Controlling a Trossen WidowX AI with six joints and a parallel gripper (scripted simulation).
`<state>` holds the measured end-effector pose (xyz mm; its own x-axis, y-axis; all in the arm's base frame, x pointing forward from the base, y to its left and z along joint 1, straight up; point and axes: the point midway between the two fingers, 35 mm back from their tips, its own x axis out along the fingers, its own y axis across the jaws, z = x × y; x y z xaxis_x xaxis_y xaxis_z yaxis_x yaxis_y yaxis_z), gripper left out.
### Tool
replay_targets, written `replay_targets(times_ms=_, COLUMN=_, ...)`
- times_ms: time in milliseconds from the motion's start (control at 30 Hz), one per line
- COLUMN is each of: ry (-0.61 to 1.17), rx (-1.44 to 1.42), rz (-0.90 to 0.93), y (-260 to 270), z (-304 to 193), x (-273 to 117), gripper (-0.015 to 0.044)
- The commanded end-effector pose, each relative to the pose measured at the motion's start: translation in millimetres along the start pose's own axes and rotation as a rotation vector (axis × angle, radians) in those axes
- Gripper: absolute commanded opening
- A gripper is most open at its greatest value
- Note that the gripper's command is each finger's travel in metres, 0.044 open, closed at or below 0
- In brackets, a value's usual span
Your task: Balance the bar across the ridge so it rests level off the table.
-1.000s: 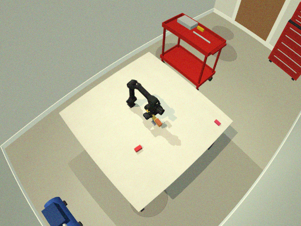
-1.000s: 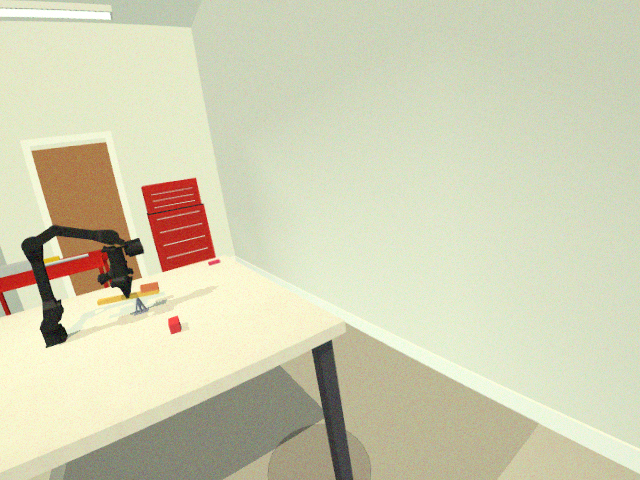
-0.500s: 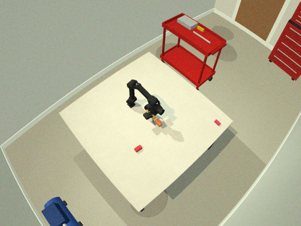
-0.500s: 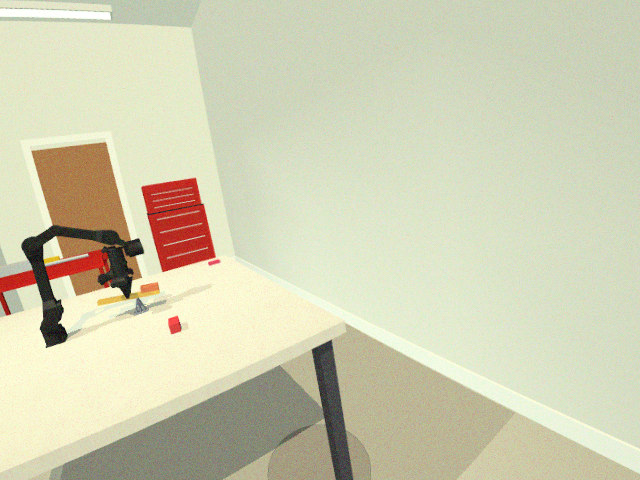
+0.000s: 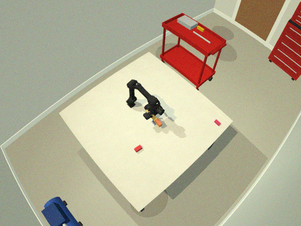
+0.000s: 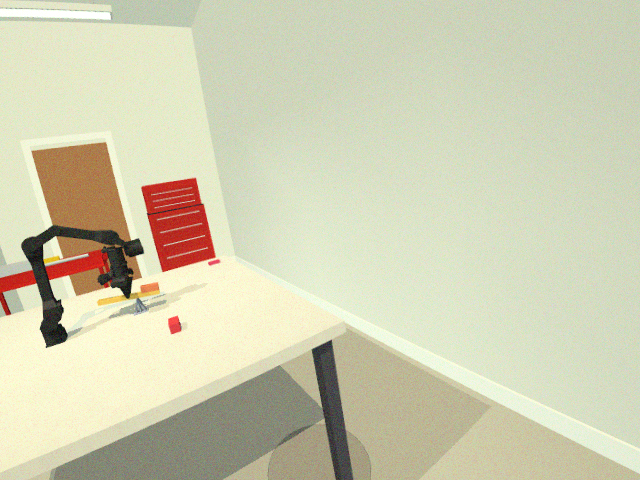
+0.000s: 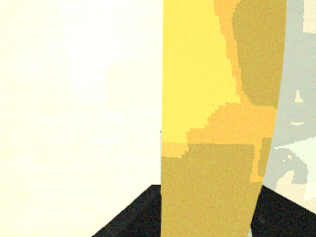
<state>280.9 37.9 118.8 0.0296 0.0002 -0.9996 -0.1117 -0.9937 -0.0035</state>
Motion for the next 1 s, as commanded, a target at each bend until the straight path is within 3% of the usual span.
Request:
replay_targets(times_ms=0, ry=0.000, rx=-0.006, rz=-0.004, y=-0.6, z=-0.1, x=0.6, gripper=0.0000)
replay_targets(times_ms=967, ry=0.000, rx=-0.006, rz=-0.004, y=-0.4, z=0.5, x=3.0, gripper=0.0000)
